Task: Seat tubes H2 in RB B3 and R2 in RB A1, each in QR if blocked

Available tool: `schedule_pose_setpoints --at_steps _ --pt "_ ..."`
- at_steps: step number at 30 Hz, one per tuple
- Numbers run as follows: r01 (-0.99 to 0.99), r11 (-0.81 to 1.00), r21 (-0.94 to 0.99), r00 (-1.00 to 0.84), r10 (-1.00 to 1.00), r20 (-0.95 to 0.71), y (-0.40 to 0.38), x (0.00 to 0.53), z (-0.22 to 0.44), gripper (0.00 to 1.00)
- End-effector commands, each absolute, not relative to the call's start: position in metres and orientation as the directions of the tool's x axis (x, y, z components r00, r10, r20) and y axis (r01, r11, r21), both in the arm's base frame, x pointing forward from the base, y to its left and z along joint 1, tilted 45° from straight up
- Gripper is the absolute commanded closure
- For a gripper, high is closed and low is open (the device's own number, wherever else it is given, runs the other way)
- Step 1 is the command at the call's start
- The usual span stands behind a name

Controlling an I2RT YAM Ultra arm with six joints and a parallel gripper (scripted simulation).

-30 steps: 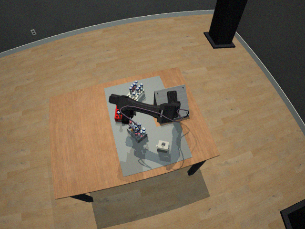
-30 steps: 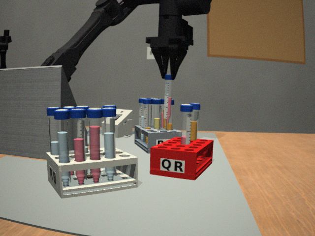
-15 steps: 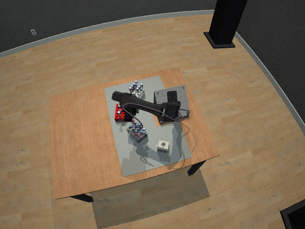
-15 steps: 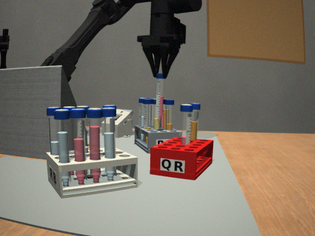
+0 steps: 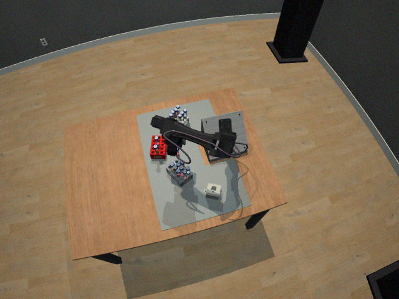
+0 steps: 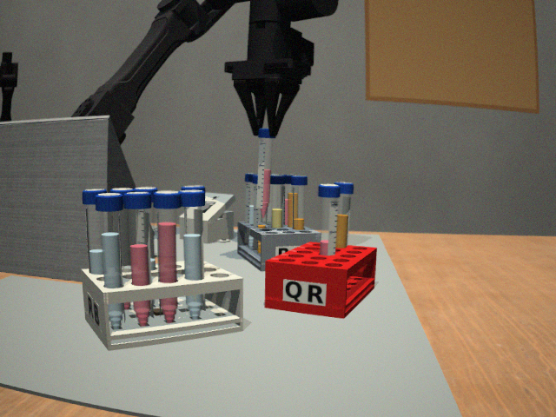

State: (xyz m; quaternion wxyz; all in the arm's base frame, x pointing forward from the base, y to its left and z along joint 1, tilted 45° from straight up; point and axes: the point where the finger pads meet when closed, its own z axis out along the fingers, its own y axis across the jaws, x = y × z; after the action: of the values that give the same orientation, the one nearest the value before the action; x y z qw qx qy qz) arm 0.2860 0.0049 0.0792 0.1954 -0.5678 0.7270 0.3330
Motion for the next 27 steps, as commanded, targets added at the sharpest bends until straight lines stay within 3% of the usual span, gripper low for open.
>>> schedule_pose_setpoints --at_steps 1,24,27 --pt "-0.969 0.149 0.197 -0.244 -0.707 -0.664 -0.006 0.292 0.088 1.0" --pt "-0.961 0.143 0.238 -0.268 -0.7 -0.662 -0.017 0.252 0.073 1.0" --pt "-0.965 0.146 0.218 -0.256 -0.707 -0.659 -0.03 0.268 0.062 1.0"
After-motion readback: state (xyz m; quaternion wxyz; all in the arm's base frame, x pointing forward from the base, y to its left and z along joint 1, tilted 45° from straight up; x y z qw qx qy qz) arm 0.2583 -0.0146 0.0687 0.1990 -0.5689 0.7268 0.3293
